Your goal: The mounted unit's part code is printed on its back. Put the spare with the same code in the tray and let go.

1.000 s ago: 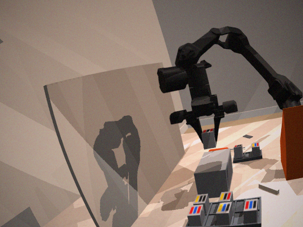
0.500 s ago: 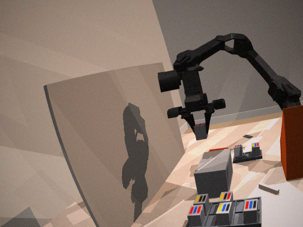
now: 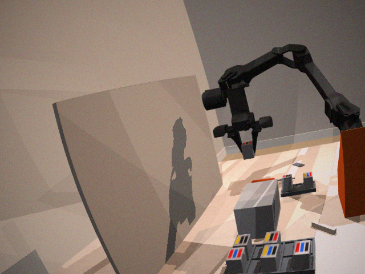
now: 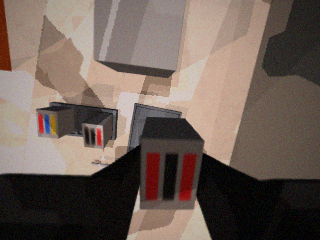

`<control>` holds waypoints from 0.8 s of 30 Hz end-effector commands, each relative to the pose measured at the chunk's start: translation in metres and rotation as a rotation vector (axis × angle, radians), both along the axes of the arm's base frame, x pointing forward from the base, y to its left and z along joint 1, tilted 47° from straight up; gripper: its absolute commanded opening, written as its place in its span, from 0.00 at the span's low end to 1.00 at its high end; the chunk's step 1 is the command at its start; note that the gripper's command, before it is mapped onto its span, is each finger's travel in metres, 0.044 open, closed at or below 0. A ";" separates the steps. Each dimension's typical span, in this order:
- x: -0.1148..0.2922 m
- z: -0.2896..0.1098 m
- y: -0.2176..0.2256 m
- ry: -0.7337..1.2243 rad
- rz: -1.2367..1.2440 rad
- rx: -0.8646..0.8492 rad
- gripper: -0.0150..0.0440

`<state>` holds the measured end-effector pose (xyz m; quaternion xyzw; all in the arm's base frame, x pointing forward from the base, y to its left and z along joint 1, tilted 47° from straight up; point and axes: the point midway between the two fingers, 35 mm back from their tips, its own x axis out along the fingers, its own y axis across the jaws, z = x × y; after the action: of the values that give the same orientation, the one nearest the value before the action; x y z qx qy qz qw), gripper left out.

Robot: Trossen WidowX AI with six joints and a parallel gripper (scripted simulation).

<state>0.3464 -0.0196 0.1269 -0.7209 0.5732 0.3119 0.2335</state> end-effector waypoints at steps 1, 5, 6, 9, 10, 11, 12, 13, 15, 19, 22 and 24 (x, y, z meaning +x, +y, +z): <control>-0.001 0.028 -0.024 -0.014 0.000 -0.035 0.25; -0.002 0.037 -0.033 -0.012 -0.002 -0.049 0.25; -0.002 0.037 -0.033 -0.012 -0.002 -0.049 0.25; -0.002 0.037 -0.034 -0.012 -0.002 -0.049 0.25; -0.002 0.037 -0.034 -0.012 -0.002 -0.049 0.25; -0.002 0.037 -0.034 -0.012 -0.002 -0.049 0.25; -0.001 0.036 -0.035 -0.012 -0.002 -0.049 0.25; -0.001 0.035 -0.035 -0.012 -0.002 -0.049 0.25; 0.000 0.034 -0.037 -0.012 -0.002 -0.048 0.25; 0.001 0.031 -0.039 -0.012 -0.002 -0.047 0.25; 0.002 0.028 -0.041 -0.011 -0.002 -0.046 0.25; 0.003 0.027 -0.042 -0.011 -0.003 -0.046 0.25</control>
<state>0.3485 -0.0605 0.1556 -0.7260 0.5808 0.2941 0.2217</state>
